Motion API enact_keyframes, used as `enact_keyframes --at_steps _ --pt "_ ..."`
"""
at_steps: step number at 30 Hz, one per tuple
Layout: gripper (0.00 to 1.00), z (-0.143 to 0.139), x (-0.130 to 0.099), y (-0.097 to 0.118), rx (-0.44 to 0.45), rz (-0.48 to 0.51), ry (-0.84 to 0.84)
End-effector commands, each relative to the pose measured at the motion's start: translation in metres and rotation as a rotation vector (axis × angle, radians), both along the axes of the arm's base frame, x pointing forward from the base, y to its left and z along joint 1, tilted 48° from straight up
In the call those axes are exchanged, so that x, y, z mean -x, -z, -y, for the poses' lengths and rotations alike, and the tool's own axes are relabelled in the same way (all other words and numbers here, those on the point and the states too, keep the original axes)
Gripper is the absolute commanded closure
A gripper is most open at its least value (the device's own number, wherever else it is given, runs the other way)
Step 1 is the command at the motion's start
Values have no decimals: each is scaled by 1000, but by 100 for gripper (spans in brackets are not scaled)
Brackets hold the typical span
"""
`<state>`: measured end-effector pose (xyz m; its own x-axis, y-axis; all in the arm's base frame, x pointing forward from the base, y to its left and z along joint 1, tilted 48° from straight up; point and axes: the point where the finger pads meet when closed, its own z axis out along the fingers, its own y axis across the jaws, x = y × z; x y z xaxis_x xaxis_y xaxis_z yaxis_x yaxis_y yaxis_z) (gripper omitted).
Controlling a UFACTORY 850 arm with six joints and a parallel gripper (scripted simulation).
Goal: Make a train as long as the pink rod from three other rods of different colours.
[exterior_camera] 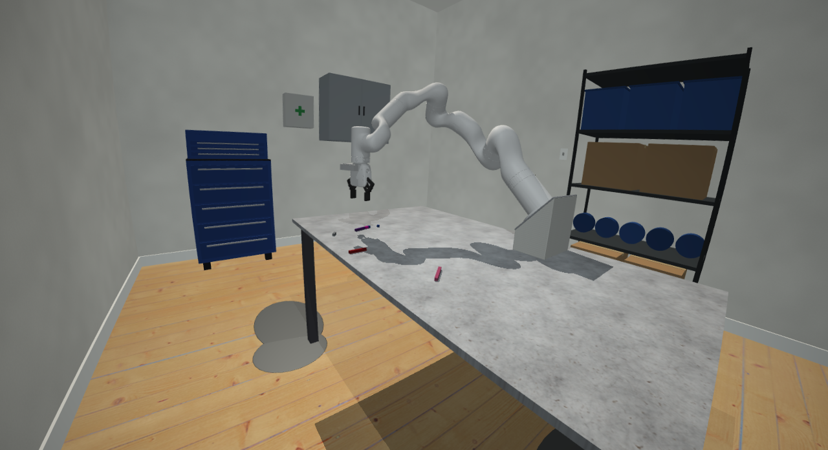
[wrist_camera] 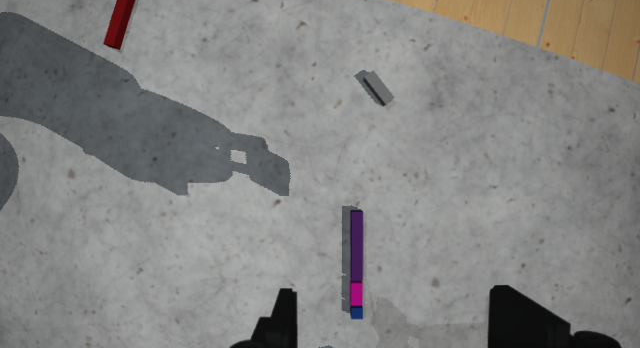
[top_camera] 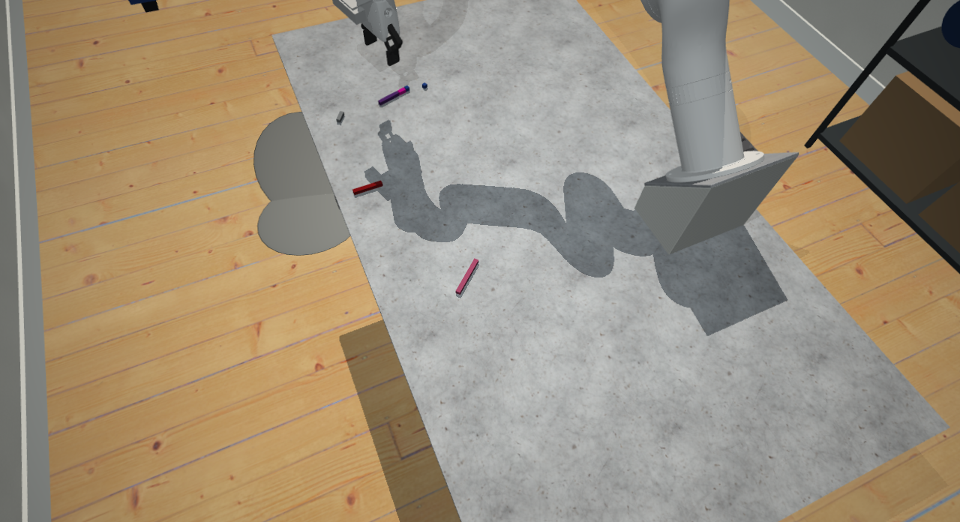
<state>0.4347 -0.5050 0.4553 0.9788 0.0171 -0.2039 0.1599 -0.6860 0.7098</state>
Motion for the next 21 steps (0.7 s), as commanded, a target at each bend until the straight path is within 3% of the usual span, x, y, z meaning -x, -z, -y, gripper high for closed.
enact_keyframes --at_steps 1,9,21 --pt "0 -13 -2 -12 1 0 0" --pt "0 -31 -5 -29 1 0 0" --pt "0 -32 -6 -30 1 0 0"
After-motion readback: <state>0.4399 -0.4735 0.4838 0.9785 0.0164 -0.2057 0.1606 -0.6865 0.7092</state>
